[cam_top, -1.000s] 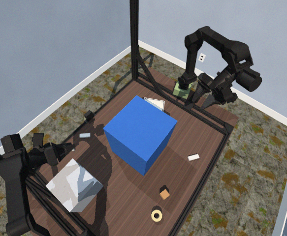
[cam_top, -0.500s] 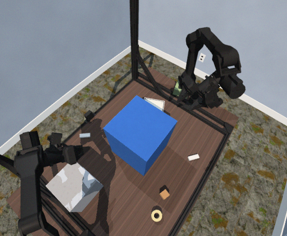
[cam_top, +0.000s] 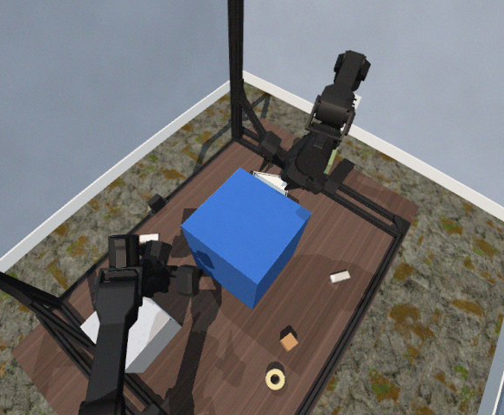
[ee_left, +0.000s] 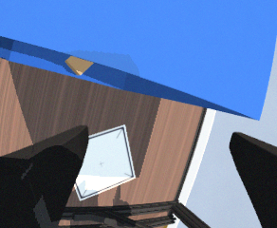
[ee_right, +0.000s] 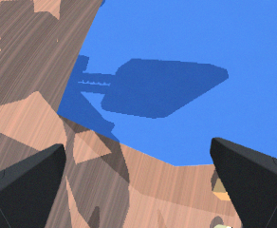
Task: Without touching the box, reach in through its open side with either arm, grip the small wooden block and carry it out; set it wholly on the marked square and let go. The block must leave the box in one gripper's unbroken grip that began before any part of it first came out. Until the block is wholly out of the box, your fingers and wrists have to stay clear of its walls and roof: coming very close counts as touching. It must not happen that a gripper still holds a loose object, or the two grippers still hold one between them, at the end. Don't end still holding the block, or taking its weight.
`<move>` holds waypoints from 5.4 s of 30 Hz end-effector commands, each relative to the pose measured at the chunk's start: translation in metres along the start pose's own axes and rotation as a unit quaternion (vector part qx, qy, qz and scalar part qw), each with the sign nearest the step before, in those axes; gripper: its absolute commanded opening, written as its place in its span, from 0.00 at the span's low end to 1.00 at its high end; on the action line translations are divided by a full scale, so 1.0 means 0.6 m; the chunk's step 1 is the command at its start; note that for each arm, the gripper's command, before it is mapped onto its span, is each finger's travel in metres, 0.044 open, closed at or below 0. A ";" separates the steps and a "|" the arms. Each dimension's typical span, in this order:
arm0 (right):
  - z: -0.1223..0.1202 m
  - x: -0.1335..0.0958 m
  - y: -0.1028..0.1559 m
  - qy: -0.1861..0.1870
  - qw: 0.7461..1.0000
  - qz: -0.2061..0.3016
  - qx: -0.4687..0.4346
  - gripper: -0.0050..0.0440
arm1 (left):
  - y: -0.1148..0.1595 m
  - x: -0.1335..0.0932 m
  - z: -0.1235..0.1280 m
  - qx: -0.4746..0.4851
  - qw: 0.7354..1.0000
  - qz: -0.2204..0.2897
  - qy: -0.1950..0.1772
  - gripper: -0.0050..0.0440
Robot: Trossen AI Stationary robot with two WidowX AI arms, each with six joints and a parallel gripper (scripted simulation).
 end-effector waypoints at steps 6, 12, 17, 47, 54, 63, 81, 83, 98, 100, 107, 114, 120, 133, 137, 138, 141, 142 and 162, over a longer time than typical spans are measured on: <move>-0.068 0.042 0.029 -0.095 0.995 -0.014 0.021 0.92 | 0.027 0.075 -0.092 0.102 0.992 0.046 -0.050 0.92; -0.117 0.069 0.056 -0.159 0.982 -0.025 0.101 0.92 | 0.061 0.123 -0.165 0.229 0.968 0.055 -0.089 0.92; -0.149 0.084 0.076 -0.200 0.963 -0.031 0.180 0.92 | 0.087 0.150 -0.209 0.322 0.938 0.048 -0.117 0.92; -0.466 0.074 0.236 -0.336 0.862 -0.296 0.239 0.92 | 0.198 0.086 -0.311 0.582 0.737 -0.045 -0.342 0.92; -0.512 0.041 0.278 -0.325 0.859 -0.366 0.148 0.92 | 0.202 0.048 -0.306 0.589 0.707 -0.071 -0.385 0.92; -0.524 0.016 0.307 -0.329 0.851 -0.397 0.098 0.92 | 0.217 0.030 -0.317 0.608 0.678 -0.104 -0.401 0.92; -0.524 0.016 0.307 -0.329 0.851 -0.397 0.098 0.92 | 0.217 0.030 -0.317 0.608 0.678 -0.104 -0.401 0.92; -0.524 0.016 0.307 -0.329 0.851 -0.397 0.098 0.92 | 0.217 0.030 -0.317 0.608 0.678 -0.104 -0.401 0.92; -0.524 0.016 0.307 -0.329 0.851 -0.397 0.098 0.92 | 0.217 0.030 -0.317 0.608 0.678 -0.104 -0.401 0.92; -0.524 0.016 0.307 -0.329 0.851 -0.397 0.098 0.92 | 0.217 0.030 -0.317 0.608 0.678 -0.104 -0.401 0.92; -0.526 0.018 0.308 -0.329 0.852 -0.395 0.101 0.92 | 0.217 0.030 -0.316 0.602 0.684 -0.107 -0.397 0.92; -0.569 0.030 0.333 -0.262 0.883 -0.362 0.146 0.92 | 0.196 0.049 -0.310 0.570 0.729 -0.111 -0.363 0.92; -0.601 0.033 0.357 -0.196 0.906 -0.335 0.170 0.92 | 0.175 0.067 -0.305 0.566 0.740 -0.106 -0.347 0.92; -0.695 0.016 0.455 0.014 0.947 -0.217 0.236 0.92 | 0.093 0.108 -0.281 0.570 0.753 -0.135 -0.298 0.92; -0.708 0.011 0.472 0.045 0.949 -0.195 0.245 0.92 | 0.080 0.111 -0.276 0.573 0.751 -0.144 -0.293 0.92; -0.714 0.007 0.481 0.060 0.949 -0.183 0.249 0.92 | 0.073 0.113 -0.273 0.575 0.750 -0.149 -0.291 0.92; -0.731 -0.004 0.507 0.105 0.948 -0.147 0.261 0.92 | 0.052 0.116 -0.264 0.580 0.744 -0.167 -0.286 0.92; -0.736 -0.008 0.516 0.120 0.947 -0.135 0.264 0.92 | 0.044 0.116 -0.261 0.582 0.741 -0.173 -0.285 0.92; -0.807 -0.128 0.700 0.346 0.876 0.131 0.309 0.92 | -0.089 0.032 -0.168 0.607 0.632 -0.310 -0.368 0.92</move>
Point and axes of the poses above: on each arm, the point midway between the two fingers, 35 mm back from their tips, its own x axis out along the fingers, its own z axis across the jaws, y = z × x, the point moved 8 cm from there along -x, back along the fingers, and after that the axes turned 5 degrees about x, right-handed, at the moved point
